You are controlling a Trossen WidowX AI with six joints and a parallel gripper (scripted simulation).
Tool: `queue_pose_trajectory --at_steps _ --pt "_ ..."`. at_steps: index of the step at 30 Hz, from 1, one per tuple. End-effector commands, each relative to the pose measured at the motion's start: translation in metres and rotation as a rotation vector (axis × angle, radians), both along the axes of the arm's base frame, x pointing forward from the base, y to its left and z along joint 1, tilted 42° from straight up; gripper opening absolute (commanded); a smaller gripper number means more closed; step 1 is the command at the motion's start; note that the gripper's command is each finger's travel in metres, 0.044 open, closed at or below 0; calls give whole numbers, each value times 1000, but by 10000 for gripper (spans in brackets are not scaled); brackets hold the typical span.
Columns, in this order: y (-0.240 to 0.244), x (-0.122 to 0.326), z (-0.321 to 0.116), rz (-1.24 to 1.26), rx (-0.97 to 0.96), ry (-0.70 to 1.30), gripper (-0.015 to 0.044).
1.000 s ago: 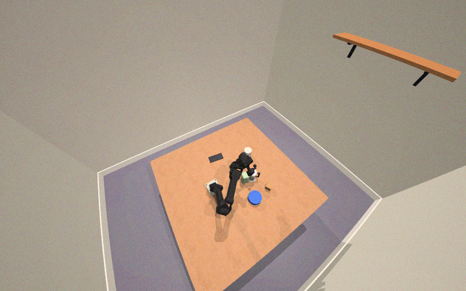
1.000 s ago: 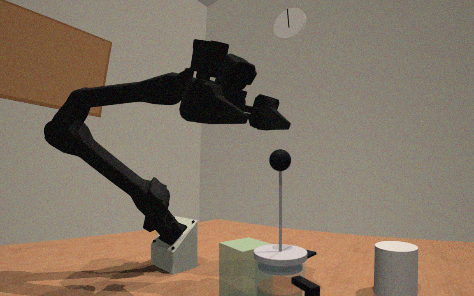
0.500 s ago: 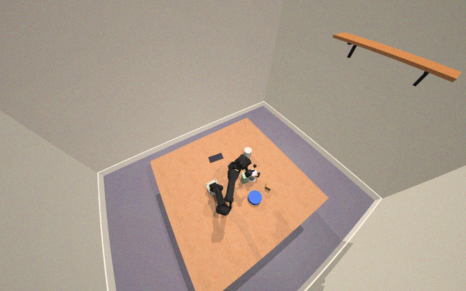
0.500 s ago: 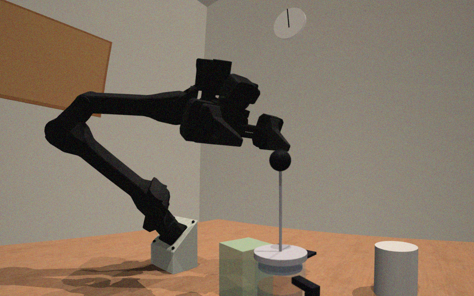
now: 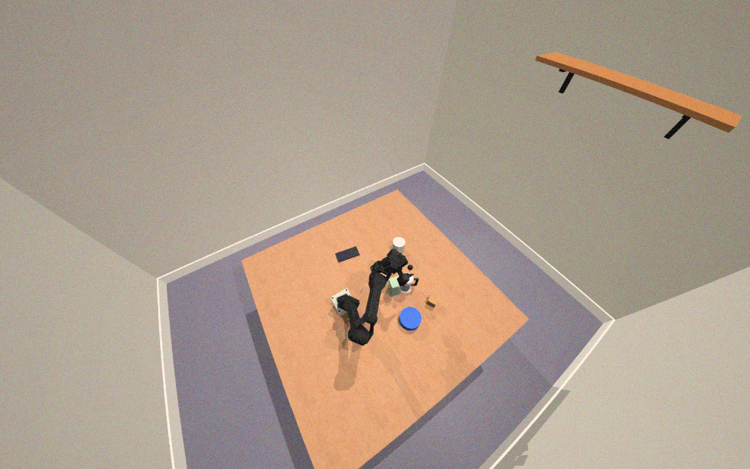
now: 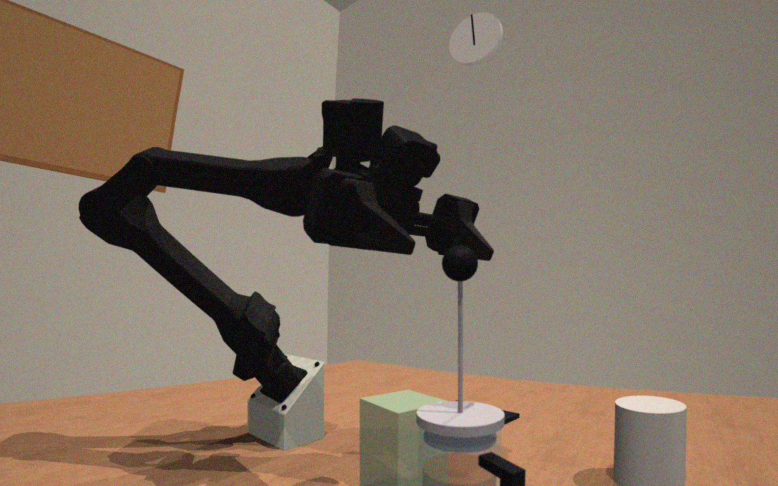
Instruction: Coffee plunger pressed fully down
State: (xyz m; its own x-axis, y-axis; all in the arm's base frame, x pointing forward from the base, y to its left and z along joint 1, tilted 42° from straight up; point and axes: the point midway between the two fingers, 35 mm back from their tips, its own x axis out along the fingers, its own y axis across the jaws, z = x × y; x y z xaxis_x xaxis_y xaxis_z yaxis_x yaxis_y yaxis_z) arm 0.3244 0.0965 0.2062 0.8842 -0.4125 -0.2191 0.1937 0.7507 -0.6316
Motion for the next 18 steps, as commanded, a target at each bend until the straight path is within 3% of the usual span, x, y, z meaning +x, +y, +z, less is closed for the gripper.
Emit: queue_pose_trajectory --at_steps 1,5,18 --pt "-3 7 -4 3 -9 6 440" --pt "-5 11 -5 4 -10 4 440" --pt "-5 11 -5 4 -10 4 116"
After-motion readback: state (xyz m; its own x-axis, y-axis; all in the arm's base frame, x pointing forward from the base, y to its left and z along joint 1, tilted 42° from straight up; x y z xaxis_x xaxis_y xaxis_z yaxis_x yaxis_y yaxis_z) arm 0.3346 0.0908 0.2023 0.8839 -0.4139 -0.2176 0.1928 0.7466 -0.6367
